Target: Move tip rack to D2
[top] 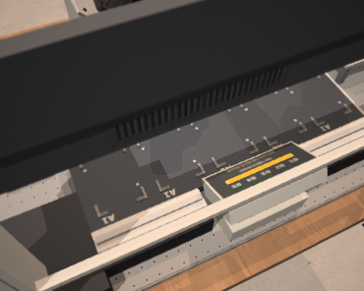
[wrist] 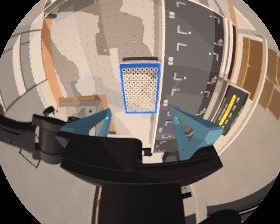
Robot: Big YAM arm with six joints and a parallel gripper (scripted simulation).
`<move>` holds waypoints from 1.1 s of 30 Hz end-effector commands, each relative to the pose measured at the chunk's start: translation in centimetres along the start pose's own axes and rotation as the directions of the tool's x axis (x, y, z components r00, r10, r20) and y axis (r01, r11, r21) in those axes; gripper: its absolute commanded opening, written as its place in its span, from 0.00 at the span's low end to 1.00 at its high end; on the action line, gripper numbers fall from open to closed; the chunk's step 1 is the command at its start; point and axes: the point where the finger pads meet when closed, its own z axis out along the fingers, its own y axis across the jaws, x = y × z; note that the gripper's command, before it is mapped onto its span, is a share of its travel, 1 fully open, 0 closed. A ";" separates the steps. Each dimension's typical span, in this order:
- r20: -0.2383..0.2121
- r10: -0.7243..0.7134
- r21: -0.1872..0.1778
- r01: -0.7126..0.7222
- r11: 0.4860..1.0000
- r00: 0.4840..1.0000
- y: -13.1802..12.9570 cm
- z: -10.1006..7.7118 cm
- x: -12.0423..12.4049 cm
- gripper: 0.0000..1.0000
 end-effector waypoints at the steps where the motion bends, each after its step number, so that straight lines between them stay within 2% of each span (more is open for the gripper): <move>1: -0.009 -0.028 0.030 0.028 0.999 1.000 -1.3 -2.0 -0.3 1.00; 8: -0.010 -0.028 0.030 0.029 0.999 1.000 -1.3 -3.2 -0.3 1.00; 10: -0.010 -0.028 0.030 0.029 0.999 1.000 -1.3 -3.2 -0.3 1.00; 11: -0.002 -0.014 0.016 0.014 1.000 1.000 -0.4 -2.6 0.0 1.00; 13: -0.012 -0.031 0.032 0.031 0.999 0.999 -1.3 -3.8 -0.4 1.00; 25: -0.011 -0.026 0.028 0.027 0.999 1.000 -1.2 -5.7 -0.2 1.00; 27: -0.011 -0.026 0.028 0.027 0.999 1.000 -1.2 -5.7 -0.2 1.00; 28: -0.001 -0.010 0.012 0.010 1.000 1.000 -0.3 -5.1 0.1 1.00; 29: -0.011 -0.026 0.027 0.026 0.999 1.000 -1.1 -6.0 -0.2 1.00; 33: -0.013 -0.012 0.030 0.013 0.999 1.000 -1.2 -6.8 -0.3 1.00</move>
